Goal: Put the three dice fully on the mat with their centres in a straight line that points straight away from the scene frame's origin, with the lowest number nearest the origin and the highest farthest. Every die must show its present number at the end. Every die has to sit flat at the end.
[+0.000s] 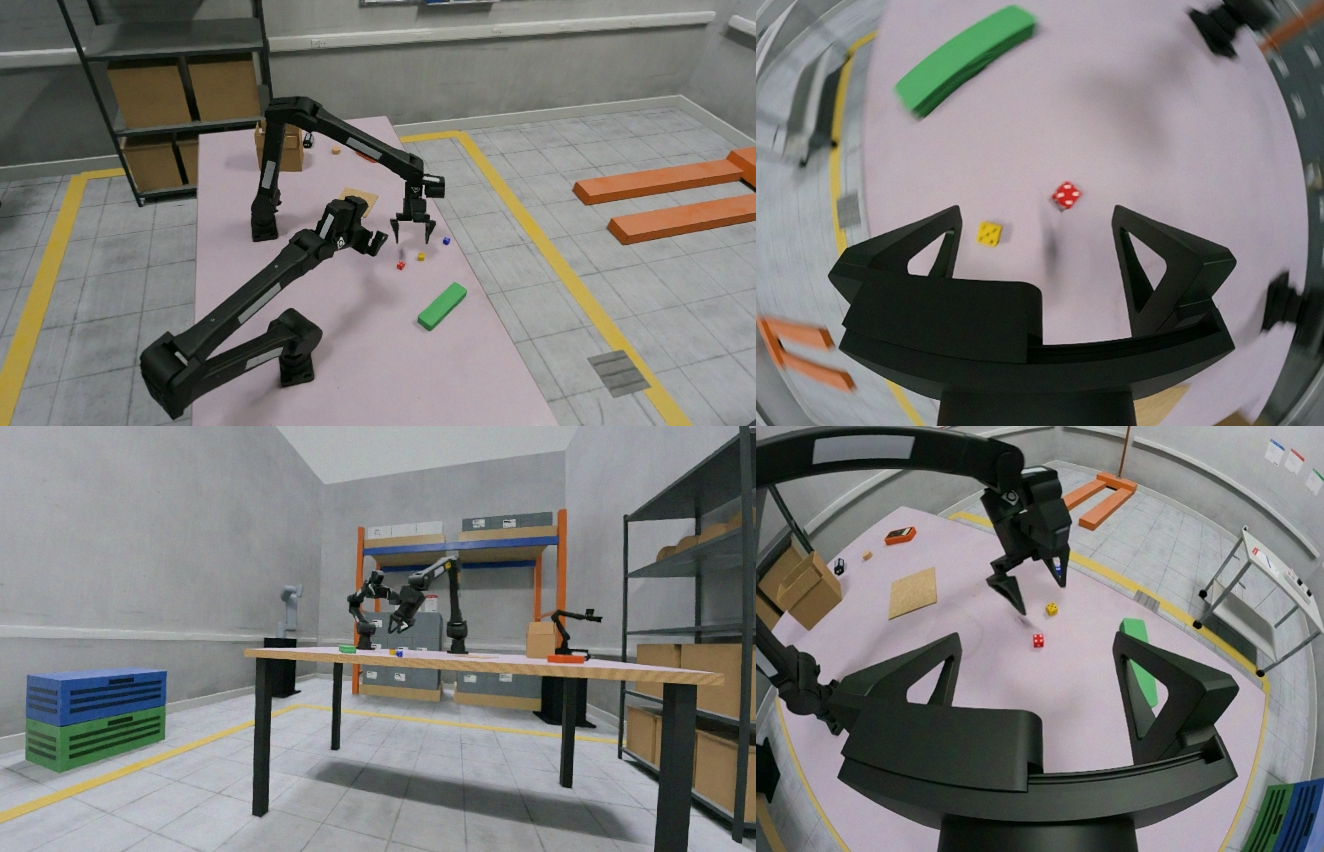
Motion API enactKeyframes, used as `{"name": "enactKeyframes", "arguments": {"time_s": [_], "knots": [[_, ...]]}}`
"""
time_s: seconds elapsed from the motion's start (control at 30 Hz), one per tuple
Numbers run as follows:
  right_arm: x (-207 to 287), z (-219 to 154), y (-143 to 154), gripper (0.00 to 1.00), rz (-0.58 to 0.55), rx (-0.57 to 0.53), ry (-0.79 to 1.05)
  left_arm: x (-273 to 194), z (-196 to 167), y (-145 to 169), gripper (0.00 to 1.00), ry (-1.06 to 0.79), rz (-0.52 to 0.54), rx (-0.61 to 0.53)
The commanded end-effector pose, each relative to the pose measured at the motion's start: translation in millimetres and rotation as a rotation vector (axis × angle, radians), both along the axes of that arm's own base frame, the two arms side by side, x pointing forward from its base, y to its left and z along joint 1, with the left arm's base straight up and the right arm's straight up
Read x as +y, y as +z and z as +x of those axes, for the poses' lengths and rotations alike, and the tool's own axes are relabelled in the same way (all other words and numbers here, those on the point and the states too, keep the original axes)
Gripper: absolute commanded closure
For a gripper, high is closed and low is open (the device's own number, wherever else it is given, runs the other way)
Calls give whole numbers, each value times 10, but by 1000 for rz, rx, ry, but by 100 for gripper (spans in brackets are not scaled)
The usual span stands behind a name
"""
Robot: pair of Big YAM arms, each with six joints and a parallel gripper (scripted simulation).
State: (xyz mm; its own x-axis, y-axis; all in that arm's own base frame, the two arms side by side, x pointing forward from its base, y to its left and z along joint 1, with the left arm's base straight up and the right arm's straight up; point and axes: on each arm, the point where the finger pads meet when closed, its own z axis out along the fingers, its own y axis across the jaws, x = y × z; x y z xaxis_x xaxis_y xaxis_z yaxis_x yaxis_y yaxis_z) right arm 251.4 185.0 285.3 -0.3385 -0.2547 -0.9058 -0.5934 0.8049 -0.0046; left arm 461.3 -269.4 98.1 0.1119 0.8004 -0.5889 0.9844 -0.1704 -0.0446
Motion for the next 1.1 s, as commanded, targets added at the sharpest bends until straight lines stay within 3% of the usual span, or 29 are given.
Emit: {"name": "enactKeyframes", "arguments": {"time_s": [0.0, 0.2, 0.5, 0.83, 1.07], "knots": [[14, 35, 171, 0, 20, -20, -4, 27, 194, 232, 0, 291, -10, -5], [14, 35, 171, 0, 20, -20, -4, 64, 360, 242, 0, 464, -18, -32], [14, 35, 171, 0, 20, -20, -4, 94, 413, 221, 0, 473, -7, -74], [40, 302, 631, 0, 101, -127, -73, 449, 1250, 211, 0, 450, -1, -88], [76, 434, 803, 0, 132, -179, -95, 601, 1573, 216, 0, 452, -3, -85]]}}
